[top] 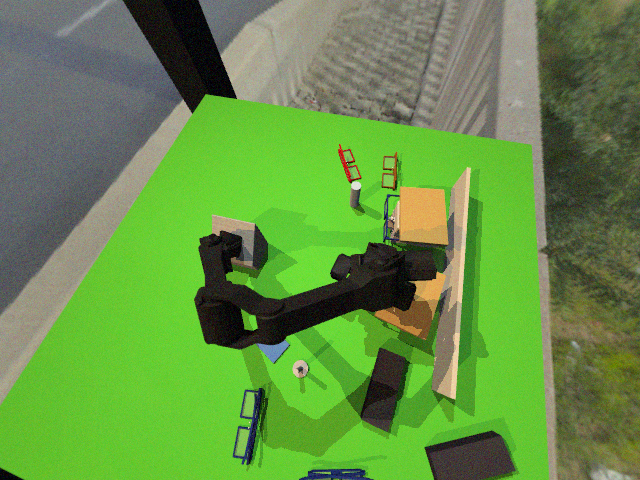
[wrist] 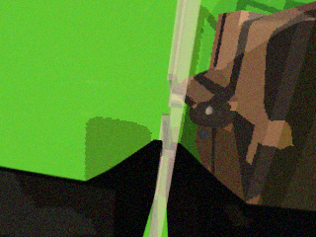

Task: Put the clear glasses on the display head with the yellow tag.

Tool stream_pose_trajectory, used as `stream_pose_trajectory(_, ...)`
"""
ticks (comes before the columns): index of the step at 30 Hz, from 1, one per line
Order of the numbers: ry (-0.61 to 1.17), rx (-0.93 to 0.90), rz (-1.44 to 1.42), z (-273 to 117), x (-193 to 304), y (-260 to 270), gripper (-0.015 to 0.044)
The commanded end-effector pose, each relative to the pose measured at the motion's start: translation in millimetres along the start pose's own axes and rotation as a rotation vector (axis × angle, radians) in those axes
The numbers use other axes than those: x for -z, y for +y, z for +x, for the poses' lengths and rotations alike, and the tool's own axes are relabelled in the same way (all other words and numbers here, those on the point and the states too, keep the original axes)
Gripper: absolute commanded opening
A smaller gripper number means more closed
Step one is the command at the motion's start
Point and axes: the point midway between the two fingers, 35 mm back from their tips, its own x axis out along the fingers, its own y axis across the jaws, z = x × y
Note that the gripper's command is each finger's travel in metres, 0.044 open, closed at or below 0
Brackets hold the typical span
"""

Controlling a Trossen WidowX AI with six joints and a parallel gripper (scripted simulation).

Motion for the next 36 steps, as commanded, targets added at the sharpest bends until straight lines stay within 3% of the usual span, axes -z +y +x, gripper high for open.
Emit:
stream_pose_trajectory(1, 0.004, 0.003, -0.006, 1, 0, 0, 0.0)
stream_pose_trajectory(16, 0.005, 0.003, -0.006, 6, 0, 0, 0.0)
stream_pose_trajectory(20, 0.0, 0.002, 0.001, 4, 0, -1, 0.0105)
stream_pose_trajectory(29, 0.0, -0.001, 0.001, 3, 0, -1, 0.0107)
stream_pose_trajectory(36, 0.007, -0.063, -0.011, -26, 2, -3, 0.0107)
